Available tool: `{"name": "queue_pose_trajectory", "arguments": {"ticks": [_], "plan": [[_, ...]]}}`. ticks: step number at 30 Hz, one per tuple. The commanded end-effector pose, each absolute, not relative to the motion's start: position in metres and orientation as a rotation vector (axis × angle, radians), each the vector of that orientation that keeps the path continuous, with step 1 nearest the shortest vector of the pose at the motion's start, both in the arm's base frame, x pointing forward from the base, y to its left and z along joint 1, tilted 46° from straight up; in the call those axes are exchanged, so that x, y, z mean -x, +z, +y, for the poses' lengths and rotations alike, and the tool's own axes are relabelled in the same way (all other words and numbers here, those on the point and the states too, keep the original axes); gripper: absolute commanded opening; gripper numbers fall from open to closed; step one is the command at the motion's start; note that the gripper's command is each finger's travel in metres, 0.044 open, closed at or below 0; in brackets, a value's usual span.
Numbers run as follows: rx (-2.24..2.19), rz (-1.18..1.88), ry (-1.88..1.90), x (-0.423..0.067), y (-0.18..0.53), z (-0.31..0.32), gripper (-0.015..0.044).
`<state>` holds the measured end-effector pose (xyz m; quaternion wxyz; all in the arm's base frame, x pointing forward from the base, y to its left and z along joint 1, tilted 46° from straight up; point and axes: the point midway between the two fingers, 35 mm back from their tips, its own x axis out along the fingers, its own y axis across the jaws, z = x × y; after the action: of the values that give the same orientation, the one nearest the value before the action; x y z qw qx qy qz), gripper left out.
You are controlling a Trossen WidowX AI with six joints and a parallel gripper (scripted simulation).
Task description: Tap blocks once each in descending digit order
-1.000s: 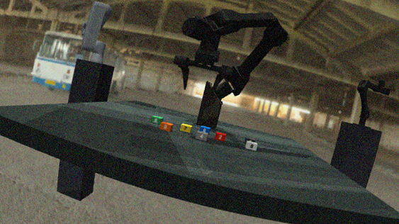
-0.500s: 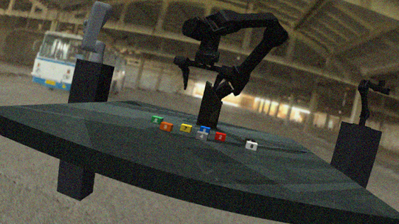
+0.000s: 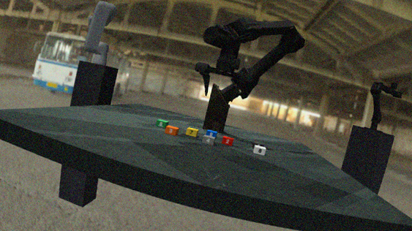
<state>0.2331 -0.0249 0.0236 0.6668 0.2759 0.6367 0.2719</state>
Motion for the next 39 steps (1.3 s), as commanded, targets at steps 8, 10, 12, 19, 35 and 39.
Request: {"name": "queue_pose_trajectory", "arguments": {"ticks": [8,10,12,19,35,39], "plan": [[-0.619,1.437,0.615,-0.231,0.023,-0.024,0.0400],[-0.619,1.437,0.615,-0.231,0.023,-0.024,0.0400],[-0.619,1.437,0.615,-0.231,0.023,-0.024,0.0400],[-0.620,1.433,0.618,-0.288,0.070,0.018,0.0400],[-0.620,1.433,0.619,-0.289,0.072,0.020,0.0400],[-0.620,1.433,0.619,-0.289,0.072,0.020,0.0400]]}}
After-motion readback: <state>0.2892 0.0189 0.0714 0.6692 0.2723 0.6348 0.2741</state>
